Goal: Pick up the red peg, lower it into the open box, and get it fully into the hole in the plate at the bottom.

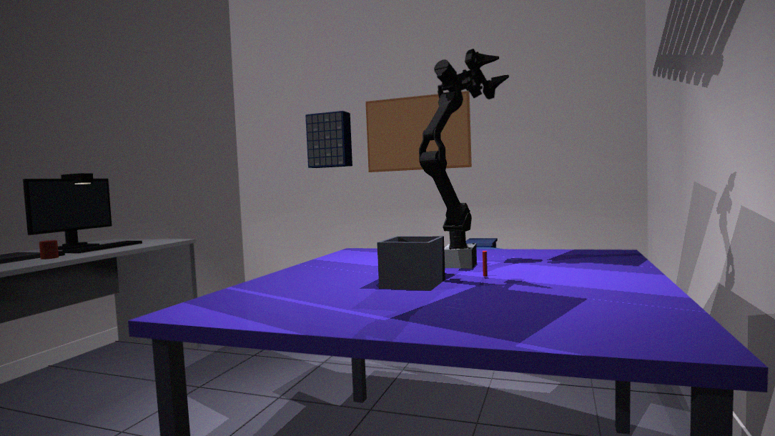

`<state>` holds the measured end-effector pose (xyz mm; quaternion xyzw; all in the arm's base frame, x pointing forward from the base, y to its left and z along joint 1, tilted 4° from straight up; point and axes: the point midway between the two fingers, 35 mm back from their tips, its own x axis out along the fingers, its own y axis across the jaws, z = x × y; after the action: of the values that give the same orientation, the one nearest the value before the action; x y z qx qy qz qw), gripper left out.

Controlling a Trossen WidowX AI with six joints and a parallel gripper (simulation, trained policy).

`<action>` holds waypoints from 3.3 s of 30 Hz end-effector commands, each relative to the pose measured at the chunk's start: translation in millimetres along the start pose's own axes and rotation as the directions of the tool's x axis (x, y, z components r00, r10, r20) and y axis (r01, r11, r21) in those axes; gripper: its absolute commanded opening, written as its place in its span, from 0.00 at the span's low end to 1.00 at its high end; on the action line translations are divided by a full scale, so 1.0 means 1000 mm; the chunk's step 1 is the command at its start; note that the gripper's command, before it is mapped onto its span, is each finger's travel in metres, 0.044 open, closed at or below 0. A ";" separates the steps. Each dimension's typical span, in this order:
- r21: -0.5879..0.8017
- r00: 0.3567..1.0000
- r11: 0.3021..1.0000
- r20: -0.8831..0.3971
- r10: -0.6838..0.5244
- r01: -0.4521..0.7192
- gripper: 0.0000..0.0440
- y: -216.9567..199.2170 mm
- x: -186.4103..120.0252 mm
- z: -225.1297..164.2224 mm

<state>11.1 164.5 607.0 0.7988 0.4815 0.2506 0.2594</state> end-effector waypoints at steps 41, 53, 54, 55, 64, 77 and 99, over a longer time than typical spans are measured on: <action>-0.656 0.872 0.625 0.482 -0.084 0.423 1.00 -0.117 0.129 0.195; -0.401 0.593 0.582 0.785 -0.179 0.707 1.00 -0.120 0.110 0.314; -0.372 0.565 0.581 0.803 -0.190 0.724 1.00 -0.120 0.106 0.323; -0.342 0.536 0.579 0.820 -0.202 0.740 1.00 -0.120 0.102 0.331; -0.046 0.274 0.562 0.904 -0.328 0.826 1.00 -0.127 0.060 0.395; 0.311 -0.006 0.506 0.855 -0.518 0.805 1.00 -0.147 0.001 0.449; 0.603 -0.202 0.391 0.686 -0.700 0.696 0.96 -0.197 -0.057 0.511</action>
<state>196.4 107.1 102.1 0.3810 0.5978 -0.4120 0.5725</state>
